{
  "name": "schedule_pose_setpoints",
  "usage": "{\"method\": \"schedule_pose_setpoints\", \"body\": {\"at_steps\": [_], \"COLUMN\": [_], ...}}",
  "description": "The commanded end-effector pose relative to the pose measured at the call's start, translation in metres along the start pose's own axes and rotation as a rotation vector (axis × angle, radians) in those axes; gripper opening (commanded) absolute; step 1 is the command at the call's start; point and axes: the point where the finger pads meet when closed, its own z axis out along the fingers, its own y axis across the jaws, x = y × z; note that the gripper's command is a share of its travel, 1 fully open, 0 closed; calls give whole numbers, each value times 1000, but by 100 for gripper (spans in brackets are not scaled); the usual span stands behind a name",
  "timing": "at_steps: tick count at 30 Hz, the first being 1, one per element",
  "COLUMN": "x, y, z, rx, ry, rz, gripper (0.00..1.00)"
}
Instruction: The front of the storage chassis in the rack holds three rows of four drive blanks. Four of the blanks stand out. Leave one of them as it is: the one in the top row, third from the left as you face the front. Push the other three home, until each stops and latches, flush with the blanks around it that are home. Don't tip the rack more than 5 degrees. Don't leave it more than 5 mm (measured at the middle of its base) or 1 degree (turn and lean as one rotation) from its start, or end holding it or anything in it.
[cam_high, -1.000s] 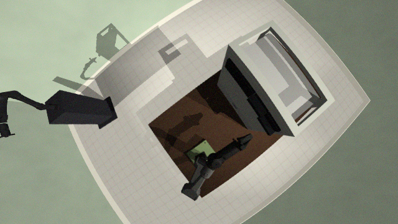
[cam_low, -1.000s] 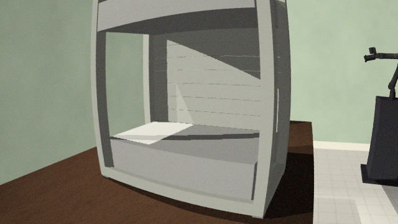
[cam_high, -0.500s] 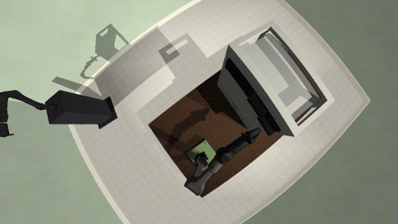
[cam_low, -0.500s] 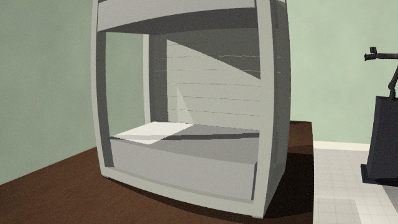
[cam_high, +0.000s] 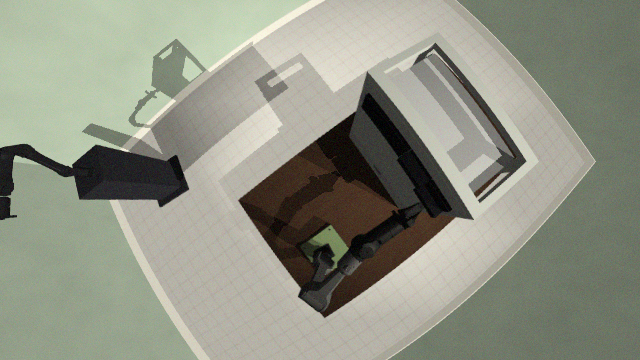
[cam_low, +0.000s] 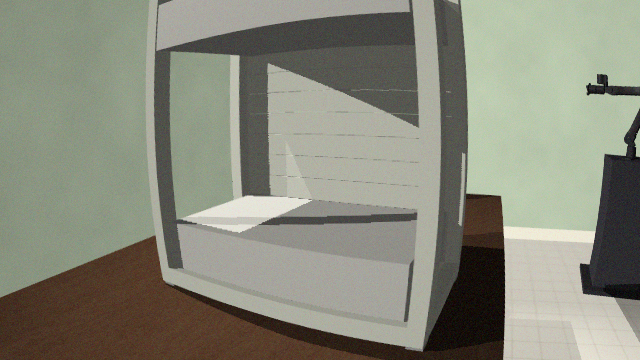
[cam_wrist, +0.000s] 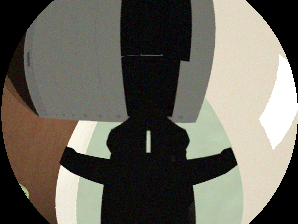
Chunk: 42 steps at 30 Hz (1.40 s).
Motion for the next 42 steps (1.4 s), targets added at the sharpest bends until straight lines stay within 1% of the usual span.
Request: {"method": "schedule_pose_setpoints", "body": {"at_steps": [1, 29, 35, 42], "x": [0, 0, 0, 0], "y": [-2, -4, -5, -5], "z": [-1, -1, 8, 9], "rx": [4, 4, 4, 4], "ry": [0, 0, 0, 0], "rz": [1, 1, 1, 1], "gripper": [0, 0, 0, 0]}}
